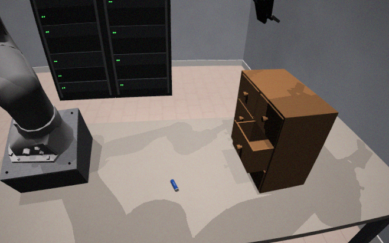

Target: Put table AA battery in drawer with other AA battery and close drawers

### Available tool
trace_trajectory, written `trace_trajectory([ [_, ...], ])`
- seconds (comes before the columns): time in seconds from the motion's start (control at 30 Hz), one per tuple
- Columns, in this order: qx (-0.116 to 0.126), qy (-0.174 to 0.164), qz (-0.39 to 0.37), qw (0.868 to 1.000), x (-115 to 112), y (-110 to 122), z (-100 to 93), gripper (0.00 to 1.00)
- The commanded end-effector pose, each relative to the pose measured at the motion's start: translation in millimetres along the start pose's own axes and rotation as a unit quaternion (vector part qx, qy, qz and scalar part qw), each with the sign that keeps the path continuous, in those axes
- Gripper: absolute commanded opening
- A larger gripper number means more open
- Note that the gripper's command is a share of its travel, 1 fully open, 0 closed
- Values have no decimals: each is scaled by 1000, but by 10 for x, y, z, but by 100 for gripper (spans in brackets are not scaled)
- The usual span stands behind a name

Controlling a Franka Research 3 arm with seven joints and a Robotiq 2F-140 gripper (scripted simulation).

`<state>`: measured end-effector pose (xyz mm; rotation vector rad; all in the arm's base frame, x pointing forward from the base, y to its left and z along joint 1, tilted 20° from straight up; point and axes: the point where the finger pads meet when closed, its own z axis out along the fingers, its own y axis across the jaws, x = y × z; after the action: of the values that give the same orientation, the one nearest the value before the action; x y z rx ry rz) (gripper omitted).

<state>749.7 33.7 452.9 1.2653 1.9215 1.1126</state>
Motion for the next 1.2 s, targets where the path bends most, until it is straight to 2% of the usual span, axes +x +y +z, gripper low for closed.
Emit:
trace_trajectory([
  [0.0,6,11,-5,1000,78,0,18,100],
  [0.27,6,11,-5,1000,78,0,18,100],
  [0.3,33,53,-72,995,383,-3,11,100],
  [0.83,33,53,-72,995,383,-3,11,100],
  [0.87,65,89,-134,985,641,-81,-28,100],
  [1.17,65,89,-134,985,641,-81,-28,100],
])
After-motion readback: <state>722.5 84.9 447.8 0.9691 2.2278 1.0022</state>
